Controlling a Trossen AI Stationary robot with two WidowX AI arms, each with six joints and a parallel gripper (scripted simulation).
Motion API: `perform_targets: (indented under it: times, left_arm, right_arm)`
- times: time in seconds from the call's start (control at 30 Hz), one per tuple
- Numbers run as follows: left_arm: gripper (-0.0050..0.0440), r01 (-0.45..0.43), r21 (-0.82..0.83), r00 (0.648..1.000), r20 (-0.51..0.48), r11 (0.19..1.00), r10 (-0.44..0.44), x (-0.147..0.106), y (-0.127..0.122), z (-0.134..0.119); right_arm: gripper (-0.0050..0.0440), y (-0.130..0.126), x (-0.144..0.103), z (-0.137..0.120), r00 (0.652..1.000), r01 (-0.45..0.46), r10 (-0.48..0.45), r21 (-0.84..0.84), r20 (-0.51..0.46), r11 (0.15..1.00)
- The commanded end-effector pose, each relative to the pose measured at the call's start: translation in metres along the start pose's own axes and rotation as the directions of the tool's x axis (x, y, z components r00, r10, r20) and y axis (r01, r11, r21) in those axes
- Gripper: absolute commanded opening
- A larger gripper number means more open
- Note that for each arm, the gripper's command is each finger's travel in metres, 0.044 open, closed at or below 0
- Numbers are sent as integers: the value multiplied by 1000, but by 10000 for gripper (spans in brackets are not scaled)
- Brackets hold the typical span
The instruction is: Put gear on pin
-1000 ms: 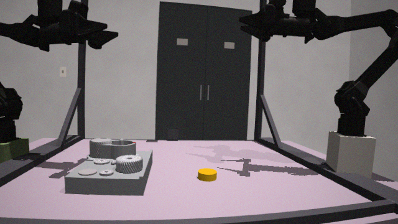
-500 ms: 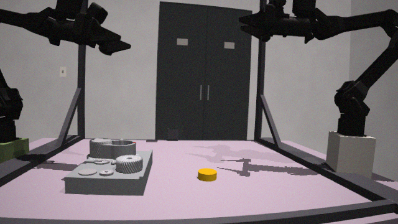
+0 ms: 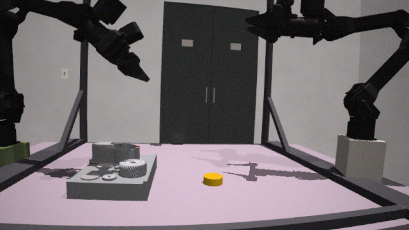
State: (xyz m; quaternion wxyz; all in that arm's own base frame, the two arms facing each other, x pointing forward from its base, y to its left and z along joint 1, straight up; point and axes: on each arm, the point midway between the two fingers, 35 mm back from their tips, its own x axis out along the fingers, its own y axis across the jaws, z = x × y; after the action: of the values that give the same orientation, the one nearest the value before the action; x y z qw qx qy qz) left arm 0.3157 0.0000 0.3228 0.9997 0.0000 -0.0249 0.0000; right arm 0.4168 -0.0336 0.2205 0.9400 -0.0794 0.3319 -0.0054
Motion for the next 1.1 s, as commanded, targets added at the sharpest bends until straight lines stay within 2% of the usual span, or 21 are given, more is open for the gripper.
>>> perform_targets:
  times: [0.0,0.13,0.23,0.37,0.5,0.57,0.8,0.87,0.97,1.07]
  left_arm:
    - [400,0,0,1000,25,1000,0,-1,0,10]
    - [400,0,0,1000,25,1000,0,-1,0,10]
    - [400,0,0,1000,25,1000,0,-1,0,10]
    - [400,0,0,1000,25,1000,0,-1,0,10]
    - [400,0,0,1000,25,1000,0,-1,0,10]
    - [400,0,0,1000,25,1000,0,-1,0,10]
    - [400,0,0,1000,25,1000,0,-1,0,10]
    - [400,0,0,1000,25,1000,0,-1,0,10]
    - [400,0,0,1000,25,1000,0,-1,0,10]
    - [400,0,0,1000,25,1000,0,-1,0,10]
  right_arm:
    - [375,-6,4,7,999,0,-1,-16,-33,1000]
    - [375,-10,28,-8,985,-23,15,-40,-171,999]
    - [375,-14,45,-21,961,-48,31,-55,-274,997]
    - [375,-17,66,-40,912,-90,55,-67,-407,994]
    - [375,-21,84,-61,843,-139,82,-69,-532,988]
    - [375,-21,84,-61,843,-139,82,-69,-532,988]
    - [375,-25,106,-101,688,-232,132,-44,-714,972]
    - [375,-25,108,-108,660,-246,140,-36,-738,969]
    - [375,-25,111,-114,636,-259,147,-30,-757,965]
    - [375,-25,110,-113,636,-261,147,-32,-757,965]
